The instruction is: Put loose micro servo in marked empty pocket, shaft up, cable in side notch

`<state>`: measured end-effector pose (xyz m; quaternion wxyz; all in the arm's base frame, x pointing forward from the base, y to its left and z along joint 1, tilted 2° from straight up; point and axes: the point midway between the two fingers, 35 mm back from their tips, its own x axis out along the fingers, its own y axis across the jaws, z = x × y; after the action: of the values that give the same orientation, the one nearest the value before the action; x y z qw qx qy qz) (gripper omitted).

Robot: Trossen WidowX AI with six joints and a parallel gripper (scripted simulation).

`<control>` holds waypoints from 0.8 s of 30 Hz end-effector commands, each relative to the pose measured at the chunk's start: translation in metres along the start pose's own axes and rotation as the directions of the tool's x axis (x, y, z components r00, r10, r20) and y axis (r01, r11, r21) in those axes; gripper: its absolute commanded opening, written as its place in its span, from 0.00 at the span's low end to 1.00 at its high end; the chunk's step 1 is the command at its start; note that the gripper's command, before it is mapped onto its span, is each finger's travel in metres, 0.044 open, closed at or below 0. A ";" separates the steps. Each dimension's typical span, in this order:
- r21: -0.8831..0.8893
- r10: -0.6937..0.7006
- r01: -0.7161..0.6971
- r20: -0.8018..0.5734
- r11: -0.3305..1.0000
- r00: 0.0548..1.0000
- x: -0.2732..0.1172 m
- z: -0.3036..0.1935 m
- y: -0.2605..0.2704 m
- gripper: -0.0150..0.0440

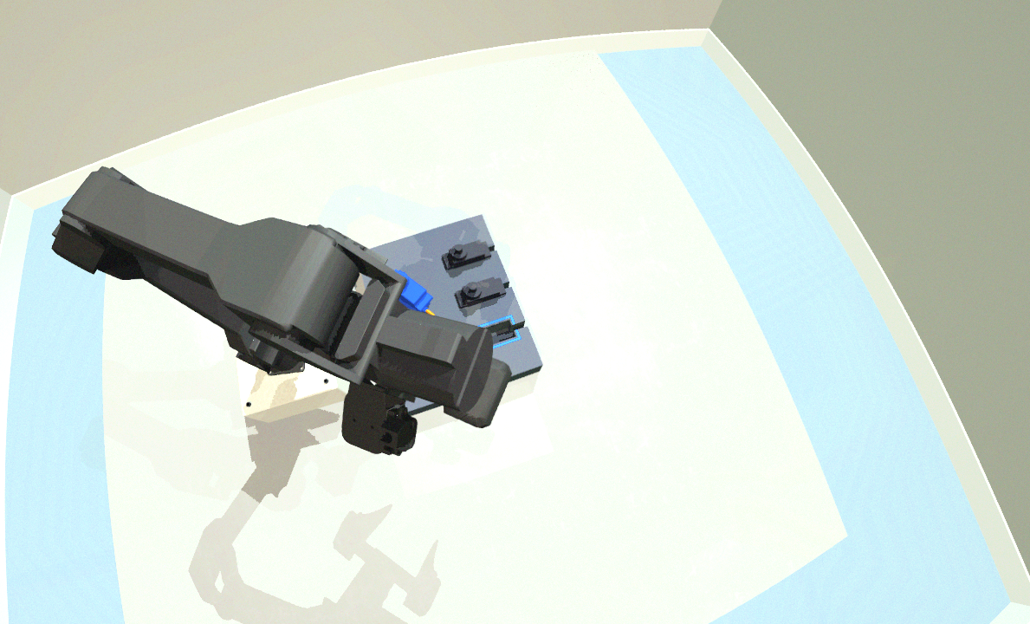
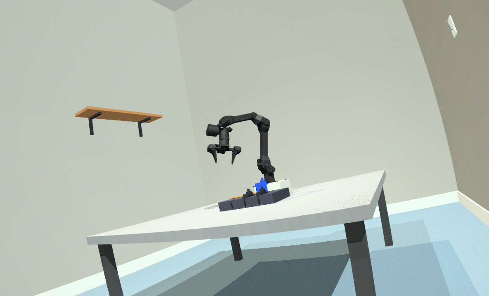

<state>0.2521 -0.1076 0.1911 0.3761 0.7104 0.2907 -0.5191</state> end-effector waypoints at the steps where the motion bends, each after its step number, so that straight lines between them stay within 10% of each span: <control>1: -0.116 -0.033 0.033 0.004 0.993 0.999 0.012 -0.012 -0.008 1.00; 24: -0.764 -0.194 0.175 0.066 0.621 0.979 0.068 -0.085 -0.082 1.00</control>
<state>0.2541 -0.0003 0.1305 0.5664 0.4883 0.5361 -0.3916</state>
